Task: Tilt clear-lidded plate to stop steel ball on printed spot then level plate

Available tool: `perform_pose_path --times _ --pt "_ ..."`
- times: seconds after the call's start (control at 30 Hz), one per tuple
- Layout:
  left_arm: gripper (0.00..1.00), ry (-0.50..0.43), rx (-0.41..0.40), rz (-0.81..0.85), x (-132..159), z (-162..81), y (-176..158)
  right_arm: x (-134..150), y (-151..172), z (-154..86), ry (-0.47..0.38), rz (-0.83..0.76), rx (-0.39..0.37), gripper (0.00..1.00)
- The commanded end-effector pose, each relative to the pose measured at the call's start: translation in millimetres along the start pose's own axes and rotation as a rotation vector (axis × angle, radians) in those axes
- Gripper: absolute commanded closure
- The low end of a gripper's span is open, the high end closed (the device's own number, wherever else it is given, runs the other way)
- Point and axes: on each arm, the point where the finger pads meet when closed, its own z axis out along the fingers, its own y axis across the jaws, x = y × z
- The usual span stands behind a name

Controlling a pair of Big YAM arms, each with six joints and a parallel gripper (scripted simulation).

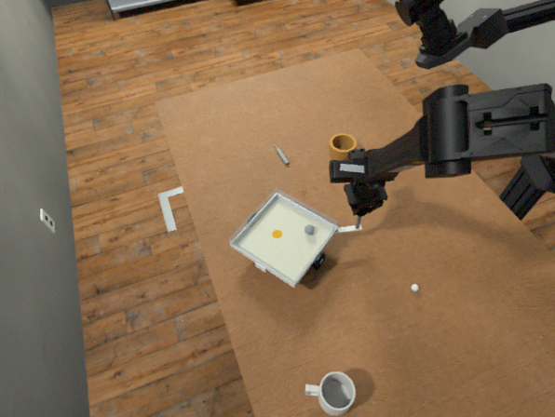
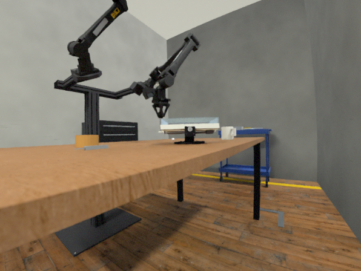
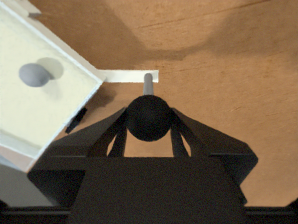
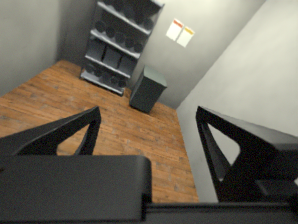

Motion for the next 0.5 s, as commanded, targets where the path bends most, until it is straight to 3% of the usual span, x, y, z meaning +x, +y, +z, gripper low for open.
perform_pose_path --times 0.0,0.47 --pt "1.0 -0.016 -0.04 0.017 -6.2 -16.6 12.8 -22.0 -3.2 3.8 -0.039 -0.013 0.007 0.0" --pt "1.0 -0.017 -0.048 0.012 -5.2 -15.1 12.9 -22.0 -3.2 3.8 -0.039 -0.013 0.007 0.0"
